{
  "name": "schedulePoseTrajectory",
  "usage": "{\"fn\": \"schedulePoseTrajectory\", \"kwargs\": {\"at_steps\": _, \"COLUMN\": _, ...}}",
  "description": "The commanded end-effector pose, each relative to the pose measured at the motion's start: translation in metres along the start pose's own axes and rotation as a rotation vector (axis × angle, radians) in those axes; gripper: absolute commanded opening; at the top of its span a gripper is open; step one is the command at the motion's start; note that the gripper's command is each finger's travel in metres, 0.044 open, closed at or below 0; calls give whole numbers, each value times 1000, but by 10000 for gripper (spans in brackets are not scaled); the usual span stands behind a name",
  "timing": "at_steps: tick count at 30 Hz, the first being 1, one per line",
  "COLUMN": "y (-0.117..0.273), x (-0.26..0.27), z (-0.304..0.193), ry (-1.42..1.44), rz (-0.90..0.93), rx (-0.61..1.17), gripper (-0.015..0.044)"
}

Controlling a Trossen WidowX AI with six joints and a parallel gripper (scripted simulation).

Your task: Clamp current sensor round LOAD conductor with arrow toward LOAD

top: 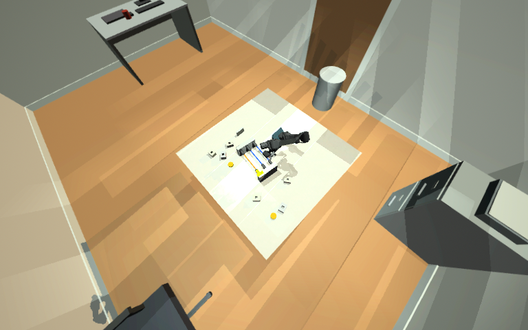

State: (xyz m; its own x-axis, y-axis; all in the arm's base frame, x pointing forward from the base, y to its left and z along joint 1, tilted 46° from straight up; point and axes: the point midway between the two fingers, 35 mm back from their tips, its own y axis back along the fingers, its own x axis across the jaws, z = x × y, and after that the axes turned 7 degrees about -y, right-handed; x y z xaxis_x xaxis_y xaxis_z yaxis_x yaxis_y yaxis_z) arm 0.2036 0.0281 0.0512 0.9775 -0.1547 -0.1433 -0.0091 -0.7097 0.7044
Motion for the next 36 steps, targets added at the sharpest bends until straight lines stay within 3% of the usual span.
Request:
{"fn": "schedulePoseTrajectory", "kwargs": {"at_steps": 1, "y": 11, "x": 3, "z": 1, "ry": 5, "rz": 8, "rx": -6, "gripper": 69}}
{"fn": "schedulePoseTrajectory", "kwargs": {"at_steps": 4, "y": 26, "x": 5, "z": 2, "ry": 3, "rz": 9, "rx": -9, "gripper": 0}}
{"fn": "schedulePoseTrajectory", "kwargs": {"at_steps": 17, "y": 87, "x": 5, "z": 1, "ry": -2, "rz": 6, "rx": -3, "gripper": 0}}
{"fn": "schedulePoseTrajectory", "kwargs": {"at_steps": 22, "y": 94, "x": 4, "z": -1, "ry": -3, "rz": 10, "rx": -1, "gripper": 0}}
{"fn": "schedulePoseTrajectory", "kwargs": {"at_steps": 36, "y": 123, "x": 12, "z": -2, "ry": -77, "rz": 263, "rx": 20, "gripper": 0}}
